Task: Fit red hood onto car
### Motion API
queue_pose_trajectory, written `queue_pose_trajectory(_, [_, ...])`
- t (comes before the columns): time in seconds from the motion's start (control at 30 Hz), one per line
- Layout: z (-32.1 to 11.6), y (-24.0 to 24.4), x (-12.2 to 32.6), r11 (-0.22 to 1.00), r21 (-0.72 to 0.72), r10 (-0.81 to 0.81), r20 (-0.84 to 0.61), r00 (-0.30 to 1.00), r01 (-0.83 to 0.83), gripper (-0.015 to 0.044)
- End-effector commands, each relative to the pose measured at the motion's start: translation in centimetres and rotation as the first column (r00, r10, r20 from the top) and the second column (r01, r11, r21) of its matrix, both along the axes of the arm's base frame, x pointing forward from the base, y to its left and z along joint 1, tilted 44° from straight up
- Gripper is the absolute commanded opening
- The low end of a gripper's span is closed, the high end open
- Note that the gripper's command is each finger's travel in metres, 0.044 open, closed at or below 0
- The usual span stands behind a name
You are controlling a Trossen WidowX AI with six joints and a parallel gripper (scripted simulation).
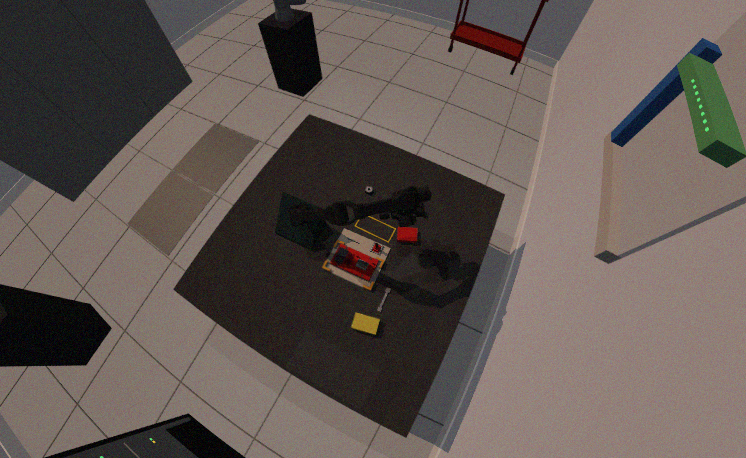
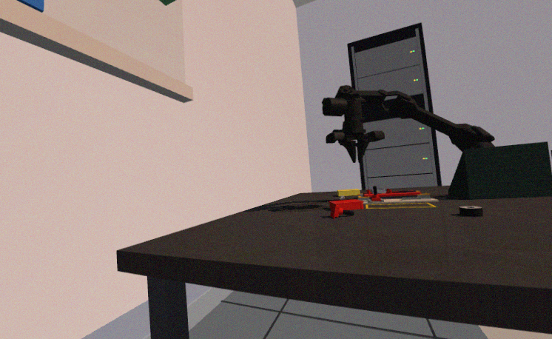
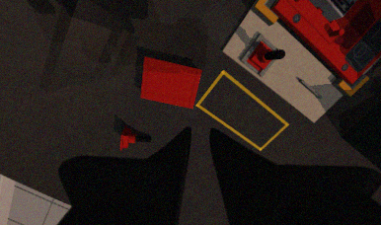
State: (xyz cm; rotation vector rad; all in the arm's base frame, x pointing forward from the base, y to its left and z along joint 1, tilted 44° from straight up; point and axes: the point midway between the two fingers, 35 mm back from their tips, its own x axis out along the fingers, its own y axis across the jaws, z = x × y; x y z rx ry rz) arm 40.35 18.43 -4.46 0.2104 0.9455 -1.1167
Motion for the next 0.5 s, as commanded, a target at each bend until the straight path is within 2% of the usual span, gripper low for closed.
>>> queue_pose_trajectory(0.0, [-1.1,-0.7,1.2,0.976,-0.011,0.21,-0.187,0.96,-0.215,0.0184])
queue_pose_trajectory(0.17, [-2.3,-1.7,2.6,0.875,0.036,0.451,-0.422,0.786,-0.483,0.0315])
queue_pose_trajectory(0.33, [-3.5,-2.7,3.9,0.715,0.139,0.61,-0.603,0.514,-0.685,0.044])
queue_pose_trajectory(0.47, [-4.4,-3.6,5.0,0.558,0.254,0.669,-0.701,0.248,-0.79,0.044])
